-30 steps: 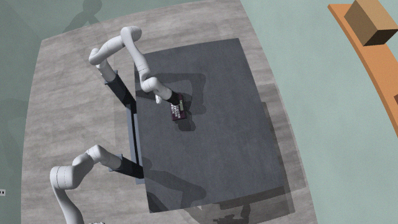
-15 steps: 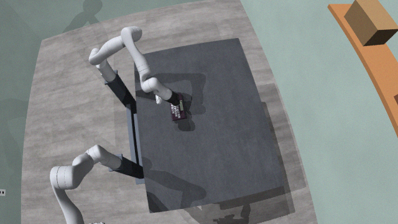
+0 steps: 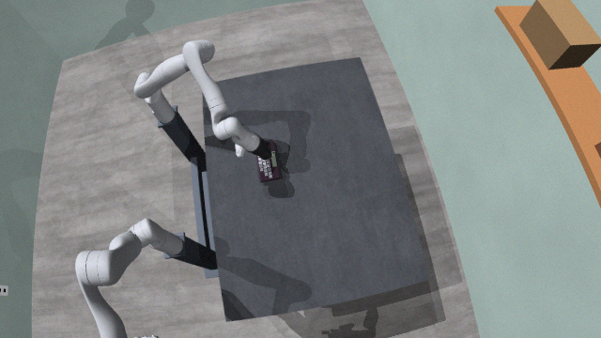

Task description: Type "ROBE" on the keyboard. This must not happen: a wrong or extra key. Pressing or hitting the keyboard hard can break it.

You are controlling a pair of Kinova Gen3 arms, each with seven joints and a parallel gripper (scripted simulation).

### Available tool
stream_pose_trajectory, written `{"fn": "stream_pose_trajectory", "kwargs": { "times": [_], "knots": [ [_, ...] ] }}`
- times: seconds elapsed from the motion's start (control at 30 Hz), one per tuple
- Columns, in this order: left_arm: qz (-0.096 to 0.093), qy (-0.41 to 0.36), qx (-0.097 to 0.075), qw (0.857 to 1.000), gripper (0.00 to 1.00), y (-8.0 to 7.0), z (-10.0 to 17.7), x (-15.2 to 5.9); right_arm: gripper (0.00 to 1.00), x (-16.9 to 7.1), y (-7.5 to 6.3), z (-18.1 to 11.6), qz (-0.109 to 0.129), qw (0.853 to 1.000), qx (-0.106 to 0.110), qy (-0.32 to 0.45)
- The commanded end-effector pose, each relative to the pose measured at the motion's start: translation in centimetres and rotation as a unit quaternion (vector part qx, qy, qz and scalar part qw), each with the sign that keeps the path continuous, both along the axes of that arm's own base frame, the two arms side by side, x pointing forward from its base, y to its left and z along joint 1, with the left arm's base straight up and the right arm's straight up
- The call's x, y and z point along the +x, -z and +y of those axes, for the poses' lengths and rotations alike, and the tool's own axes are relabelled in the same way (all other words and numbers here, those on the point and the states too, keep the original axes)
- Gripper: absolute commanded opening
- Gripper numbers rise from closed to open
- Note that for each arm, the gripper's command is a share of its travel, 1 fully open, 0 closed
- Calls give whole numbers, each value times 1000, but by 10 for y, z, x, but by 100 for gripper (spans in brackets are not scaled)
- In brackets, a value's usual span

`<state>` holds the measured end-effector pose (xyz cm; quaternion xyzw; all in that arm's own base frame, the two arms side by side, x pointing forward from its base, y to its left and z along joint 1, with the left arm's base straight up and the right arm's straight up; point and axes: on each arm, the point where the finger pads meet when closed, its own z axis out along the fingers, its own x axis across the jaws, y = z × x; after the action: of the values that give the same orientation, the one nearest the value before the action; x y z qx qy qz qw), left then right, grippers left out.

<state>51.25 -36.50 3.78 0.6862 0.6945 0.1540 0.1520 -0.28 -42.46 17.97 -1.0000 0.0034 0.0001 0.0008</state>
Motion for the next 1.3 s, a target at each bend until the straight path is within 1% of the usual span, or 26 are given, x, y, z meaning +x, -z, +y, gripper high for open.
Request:
{"fn": "stream_pose_trajectory", "kwargs": {
  "times": [0.0, 0.73, 1.03, 1.27],
  "knots": [
    [-1, 0, -1, 1000, 0, -1, 0, 1, 100, 0, -1, 0, 0, 1000, -1, 0],
    [-1, 0, -1, 1000, 0, 1, 0, 1, 100, 0, -1, 0, 0, 1000, -1, 0],
    [-1, 0, -1, 1000, 0, -9, 0, 1, 100, 0, -1, 0, 0, 1000, -1, 0],
    [-1, 0, -1, 1000, 0, -9, -2, 0, 100, 0, -1, 0, 0, 1000, -1, 0]
  ]
}}
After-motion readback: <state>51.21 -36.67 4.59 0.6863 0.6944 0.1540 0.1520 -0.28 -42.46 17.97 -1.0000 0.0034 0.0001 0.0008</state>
